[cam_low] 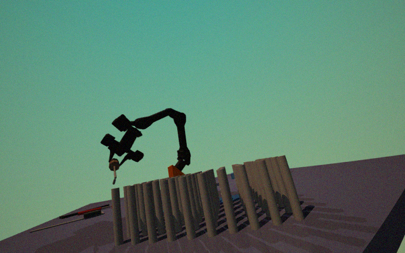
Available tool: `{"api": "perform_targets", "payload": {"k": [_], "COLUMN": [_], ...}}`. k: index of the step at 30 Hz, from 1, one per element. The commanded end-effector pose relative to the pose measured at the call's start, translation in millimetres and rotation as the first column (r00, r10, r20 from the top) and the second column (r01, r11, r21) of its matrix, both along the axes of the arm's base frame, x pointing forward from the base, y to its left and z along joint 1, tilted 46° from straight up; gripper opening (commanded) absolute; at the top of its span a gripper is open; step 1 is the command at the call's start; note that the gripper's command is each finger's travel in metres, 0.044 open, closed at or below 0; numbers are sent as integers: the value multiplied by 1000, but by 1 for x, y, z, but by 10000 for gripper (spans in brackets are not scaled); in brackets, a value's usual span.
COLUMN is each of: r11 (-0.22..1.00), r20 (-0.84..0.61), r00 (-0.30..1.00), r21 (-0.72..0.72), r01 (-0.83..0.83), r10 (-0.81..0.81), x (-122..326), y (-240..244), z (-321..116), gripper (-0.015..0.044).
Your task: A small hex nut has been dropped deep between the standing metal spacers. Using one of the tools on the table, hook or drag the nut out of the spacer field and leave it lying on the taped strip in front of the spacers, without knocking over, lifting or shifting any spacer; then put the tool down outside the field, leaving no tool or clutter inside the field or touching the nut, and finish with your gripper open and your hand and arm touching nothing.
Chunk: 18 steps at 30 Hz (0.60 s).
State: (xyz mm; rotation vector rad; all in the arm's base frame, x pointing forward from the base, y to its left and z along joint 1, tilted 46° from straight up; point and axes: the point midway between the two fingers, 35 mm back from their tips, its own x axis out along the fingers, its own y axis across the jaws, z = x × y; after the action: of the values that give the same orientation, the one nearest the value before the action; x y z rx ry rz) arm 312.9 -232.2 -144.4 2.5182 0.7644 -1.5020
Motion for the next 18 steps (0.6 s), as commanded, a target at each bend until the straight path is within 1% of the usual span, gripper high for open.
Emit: {"api": "perform_targets", "payload": {"k": [1,7,13,15,18], "r11": [989,940,855,831,828], "r20": [-31,-103,-189,-210,-213], "r00": [991,950,881,862,859], "r21": [63,149,223,237,238], "r01": [134,306,469,503,507], "r10": [-132,-293,-434,-462,-465], "x": [-2,-8,-14,-15,-15], "y": [-9,-15,-20,-21,-22], "z": [-7,-18,-30,-32,-33], "gripper": [0,0,0,0,0]}}
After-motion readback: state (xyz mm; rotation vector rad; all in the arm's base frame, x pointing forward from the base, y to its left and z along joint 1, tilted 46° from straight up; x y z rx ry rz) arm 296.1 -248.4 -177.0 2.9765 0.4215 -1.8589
